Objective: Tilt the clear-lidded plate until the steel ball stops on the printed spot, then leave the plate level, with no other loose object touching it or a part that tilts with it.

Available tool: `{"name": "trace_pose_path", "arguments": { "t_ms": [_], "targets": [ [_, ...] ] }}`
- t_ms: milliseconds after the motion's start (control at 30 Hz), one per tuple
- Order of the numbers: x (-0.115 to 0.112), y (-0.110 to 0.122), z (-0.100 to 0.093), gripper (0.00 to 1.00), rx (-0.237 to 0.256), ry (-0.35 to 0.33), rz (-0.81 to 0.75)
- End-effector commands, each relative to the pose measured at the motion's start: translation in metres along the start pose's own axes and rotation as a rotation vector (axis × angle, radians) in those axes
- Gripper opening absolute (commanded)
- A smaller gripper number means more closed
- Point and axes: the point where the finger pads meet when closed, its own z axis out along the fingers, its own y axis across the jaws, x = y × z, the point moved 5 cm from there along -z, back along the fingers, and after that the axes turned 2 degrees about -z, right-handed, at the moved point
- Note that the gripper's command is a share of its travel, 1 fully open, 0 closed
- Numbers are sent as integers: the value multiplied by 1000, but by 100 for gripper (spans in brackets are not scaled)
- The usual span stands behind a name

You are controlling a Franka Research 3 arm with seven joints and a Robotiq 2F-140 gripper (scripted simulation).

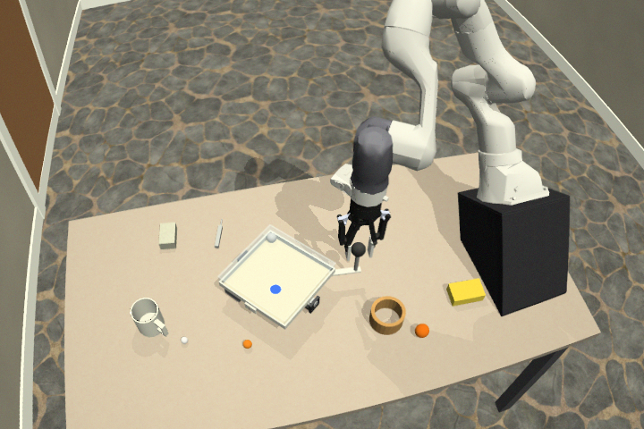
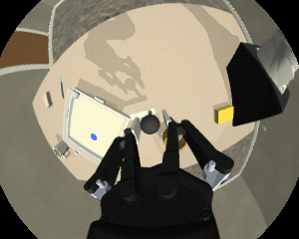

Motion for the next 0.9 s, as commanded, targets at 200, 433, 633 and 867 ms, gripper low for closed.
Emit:
{"name": "trace_pose_path", "arguments": {
  "t_ms": [200,433,633,867],
  "targets": [
    [0,-2,5,36,5,-4,6],
    [0,-2,6,36,5,-4,6],
    [0,-2,6,36,5,-4,6],
    [0,-2,6,36,5,-4,6]
  ]
}}
